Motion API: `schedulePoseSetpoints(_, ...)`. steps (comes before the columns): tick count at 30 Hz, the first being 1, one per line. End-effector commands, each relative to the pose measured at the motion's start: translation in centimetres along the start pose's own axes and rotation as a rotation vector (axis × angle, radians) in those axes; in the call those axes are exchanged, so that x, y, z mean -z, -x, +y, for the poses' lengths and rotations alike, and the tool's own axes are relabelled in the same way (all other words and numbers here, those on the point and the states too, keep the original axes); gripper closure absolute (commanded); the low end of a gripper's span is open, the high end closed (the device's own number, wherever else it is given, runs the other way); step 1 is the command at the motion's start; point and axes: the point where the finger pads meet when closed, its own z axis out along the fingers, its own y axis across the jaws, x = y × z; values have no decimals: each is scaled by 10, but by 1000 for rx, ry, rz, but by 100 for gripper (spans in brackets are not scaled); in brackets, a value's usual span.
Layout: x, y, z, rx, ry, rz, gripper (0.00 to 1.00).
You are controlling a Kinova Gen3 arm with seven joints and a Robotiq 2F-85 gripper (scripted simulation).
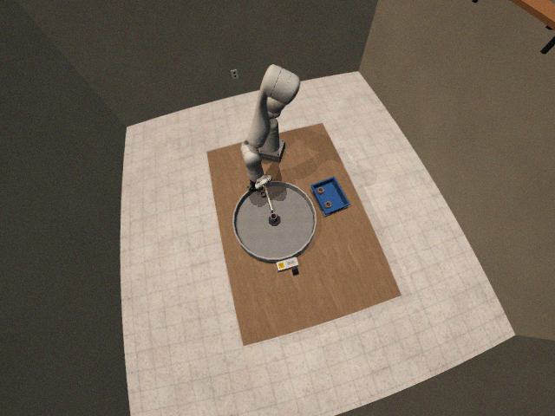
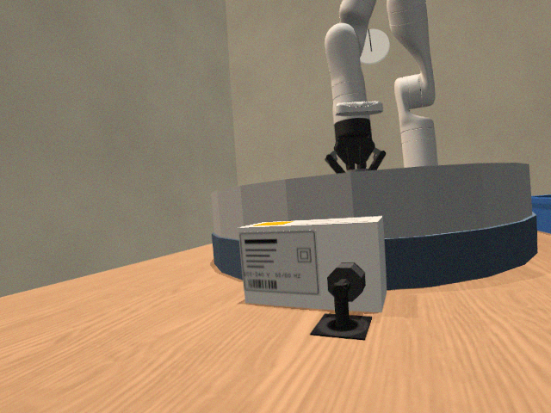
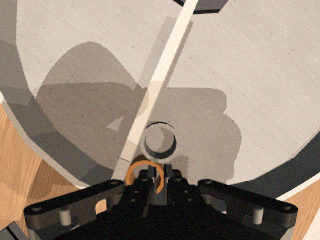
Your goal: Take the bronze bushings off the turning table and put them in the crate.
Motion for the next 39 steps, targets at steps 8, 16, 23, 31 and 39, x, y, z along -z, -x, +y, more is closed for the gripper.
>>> schedulePoseSetpoints(8,0,0,0,0,1,1,100)
schedulePoseSetpoints(16,0,0,0,0,1,1,100)
schedulePoseSetpoints(23,0,0,3,1,-3,1,100)
schedulePoseSetpoints(31,0,0,3,1,-3,1,100)
schedulePoseSetpoints(39,8,0,3,1,-3,1,100)
